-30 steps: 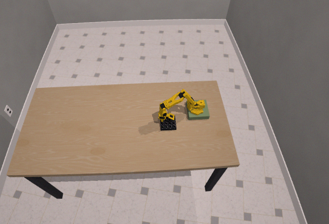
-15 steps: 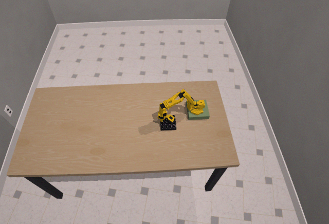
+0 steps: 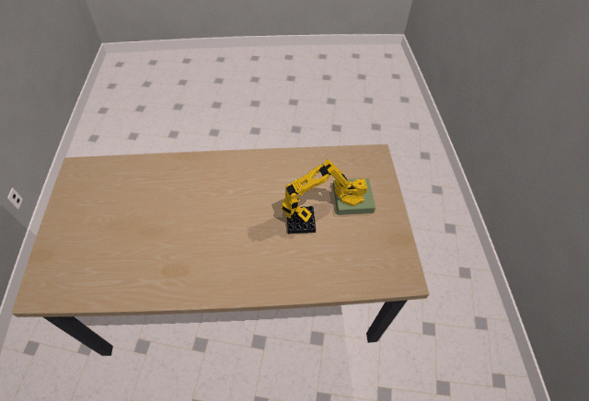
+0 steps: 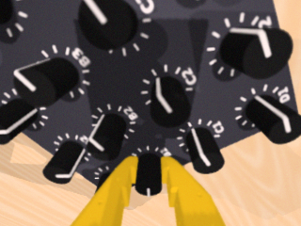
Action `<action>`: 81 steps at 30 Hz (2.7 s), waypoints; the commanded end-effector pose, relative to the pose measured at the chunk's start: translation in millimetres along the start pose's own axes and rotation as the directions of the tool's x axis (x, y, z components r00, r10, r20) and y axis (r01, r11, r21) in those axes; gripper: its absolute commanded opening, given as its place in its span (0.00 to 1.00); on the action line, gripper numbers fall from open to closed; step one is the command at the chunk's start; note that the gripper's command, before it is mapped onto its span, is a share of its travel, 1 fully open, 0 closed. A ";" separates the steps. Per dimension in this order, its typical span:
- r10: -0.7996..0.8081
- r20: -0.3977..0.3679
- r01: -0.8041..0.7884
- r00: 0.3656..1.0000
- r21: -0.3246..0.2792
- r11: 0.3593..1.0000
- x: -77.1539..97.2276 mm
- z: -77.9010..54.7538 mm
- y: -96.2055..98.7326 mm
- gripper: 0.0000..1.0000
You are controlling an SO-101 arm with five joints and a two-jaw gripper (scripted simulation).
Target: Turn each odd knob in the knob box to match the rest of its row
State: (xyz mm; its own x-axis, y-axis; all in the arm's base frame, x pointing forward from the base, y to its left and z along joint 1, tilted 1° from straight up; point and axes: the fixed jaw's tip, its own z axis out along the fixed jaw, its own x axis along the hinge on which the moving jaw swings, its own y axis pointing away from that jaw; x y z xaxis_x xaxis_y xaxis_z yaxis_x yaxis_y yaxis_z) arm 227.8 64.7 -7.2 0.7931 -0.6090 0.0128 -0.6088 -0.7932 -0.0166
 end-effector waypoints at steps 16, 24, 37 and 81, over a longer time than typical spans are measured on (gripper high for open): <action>0.298 0.003 -0.298 0.954 -0.008 0.954 -1.2 -0.2 0.7 0.01; 0.412 0.002 -0.412 0.911 -0.008 0.911 -1.8 -0.2 0.5 0.01; 0.593 0.001 -0.593 0.805 -0.009 0.805 -2.9 -0.2 -0.1 0.01; 0.963 -0.005 -0.963 0.270 -0.007 0.270 -5.0 -0.2 -3.2 0.01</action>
State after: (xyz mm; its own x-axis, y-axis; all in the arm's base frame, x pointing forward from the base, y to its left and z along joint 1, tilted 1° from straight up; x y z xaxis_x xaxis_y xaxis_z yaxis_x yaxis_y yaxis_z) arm 227.1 71.4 -7.0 -0.3188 -0.9477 -0.0126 -0.9475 0.3190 -0.0228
